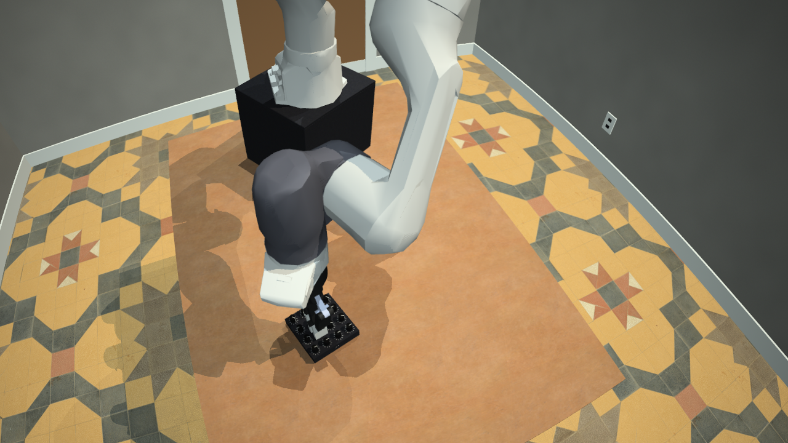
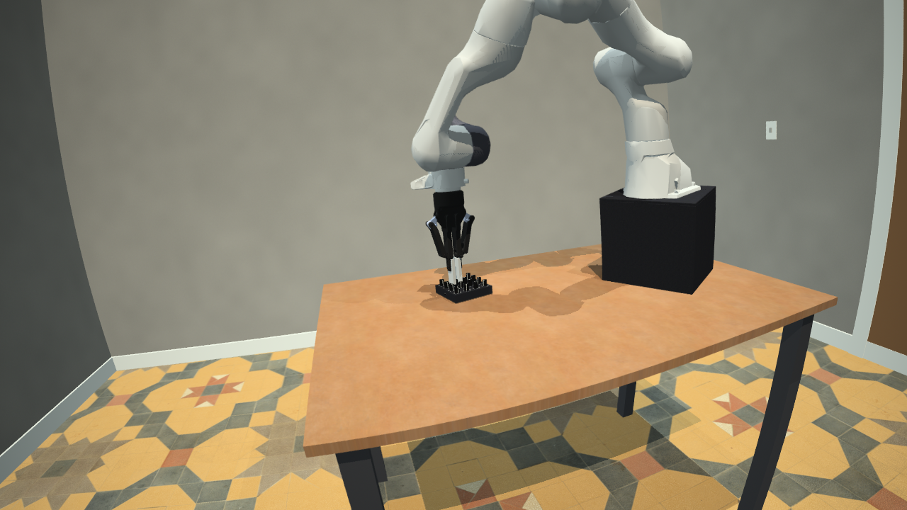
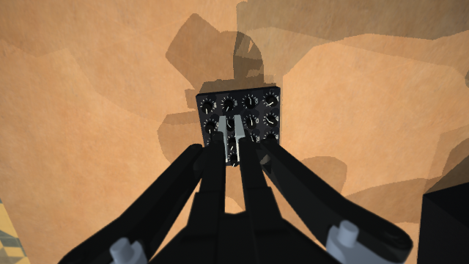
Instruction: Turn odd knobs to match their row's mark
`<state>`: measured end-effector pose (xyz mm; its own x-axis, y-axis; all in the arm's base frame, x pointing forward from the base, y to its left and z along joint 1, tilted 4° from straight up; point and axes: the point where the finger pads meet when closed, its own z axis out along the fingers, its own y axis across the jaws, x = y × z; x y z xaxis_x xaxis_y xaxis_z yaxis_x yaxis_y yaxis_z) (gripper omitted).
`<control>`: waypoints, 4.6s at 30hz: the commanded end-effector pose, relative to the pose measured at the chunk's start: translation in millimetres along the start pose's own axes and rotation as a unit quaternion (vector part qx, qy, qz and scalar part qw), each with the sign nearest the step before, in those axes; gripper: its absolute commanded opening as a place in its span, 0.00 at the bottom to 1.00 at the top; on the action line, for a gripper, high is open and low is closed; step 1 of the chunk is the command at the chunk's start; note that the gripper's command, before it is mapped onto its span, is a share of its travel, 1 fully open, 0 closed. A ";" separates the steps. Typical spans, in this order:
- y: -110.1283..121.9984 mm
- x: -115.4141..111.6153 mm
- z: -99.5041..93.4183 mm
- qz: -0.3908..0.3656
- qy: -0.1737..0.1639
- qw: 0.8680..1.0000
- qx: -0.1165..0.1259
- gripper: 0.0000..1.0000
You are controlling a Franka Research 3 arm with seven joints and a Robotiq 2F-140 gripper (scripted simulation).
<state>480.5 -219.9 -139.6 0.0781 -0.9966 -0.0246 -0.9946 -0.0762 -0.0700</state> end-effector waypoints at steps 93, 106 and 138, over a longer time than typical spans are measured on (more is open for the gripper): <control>0.0 0.9 0.7 -0.605 0.001 0.796 0.000 0.05; 0.0 0.9 0.7 -0.684 0.001 0.730 0.000 0.05; 0.0 0.9 0.7 -0.734 0.001 0.679 0.000 0.05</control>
<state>480.6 -220.0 -139.8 0.9892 0.1281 0.0713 0.1300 -0.9912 -0.0228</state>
